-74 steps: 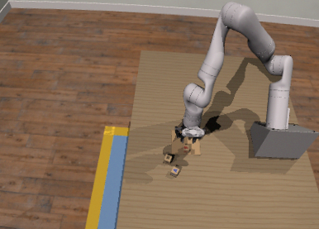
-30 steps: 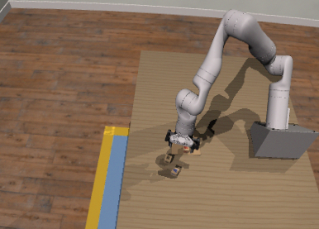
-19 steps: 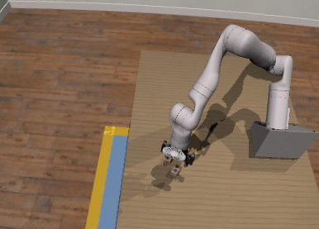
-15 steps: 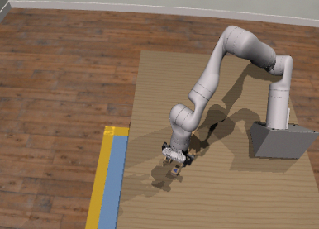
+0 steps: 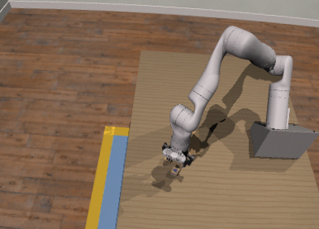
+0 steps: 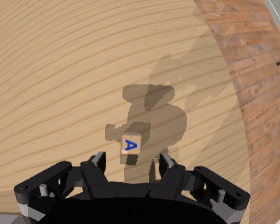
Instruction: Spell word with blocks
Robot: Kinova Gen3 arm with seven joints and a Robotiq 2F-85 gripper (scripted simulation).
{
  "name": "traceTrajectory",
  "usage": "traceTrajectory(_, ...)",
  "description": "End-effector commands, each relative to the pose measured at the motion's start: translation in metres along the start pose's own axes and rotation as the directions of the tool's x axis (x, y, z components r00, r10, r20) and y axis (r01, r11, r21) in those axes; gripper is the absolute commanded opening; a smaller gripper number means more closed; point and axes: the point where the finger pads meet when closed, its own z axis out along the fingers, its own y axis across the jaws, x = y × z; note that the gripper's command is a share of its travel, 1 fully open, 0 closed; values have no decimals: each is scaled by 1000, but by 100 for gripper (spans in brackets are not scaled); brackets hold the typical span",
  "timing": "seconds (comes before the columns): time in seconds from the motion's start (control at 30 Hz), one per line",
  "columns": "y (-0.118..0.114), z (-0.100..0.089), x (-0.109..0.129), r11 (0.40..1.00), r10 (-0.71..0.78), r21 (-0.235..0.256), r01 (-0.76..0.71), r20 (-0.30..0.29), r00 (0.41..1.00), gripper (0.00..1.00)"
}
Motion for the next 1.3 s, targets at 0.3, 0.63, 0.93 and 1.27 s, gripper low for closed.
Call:
traceTrajectory(0.3, -3, -1, 4, 1000, 5, 2, -5, -7, 1000, 67)
traceTrajectory(0.63, -3, -1, 4, 1000, 5, 2, -5, -8, 1000, 67)
traceTrajectory(0.93, -3, 5, 4, 1000, 5, 3, -5, -6, 1000, 67)
traceTrajectory(1.27, -3, 14, 3, 1000, 4, 3, -4, -4, 1000, 67)
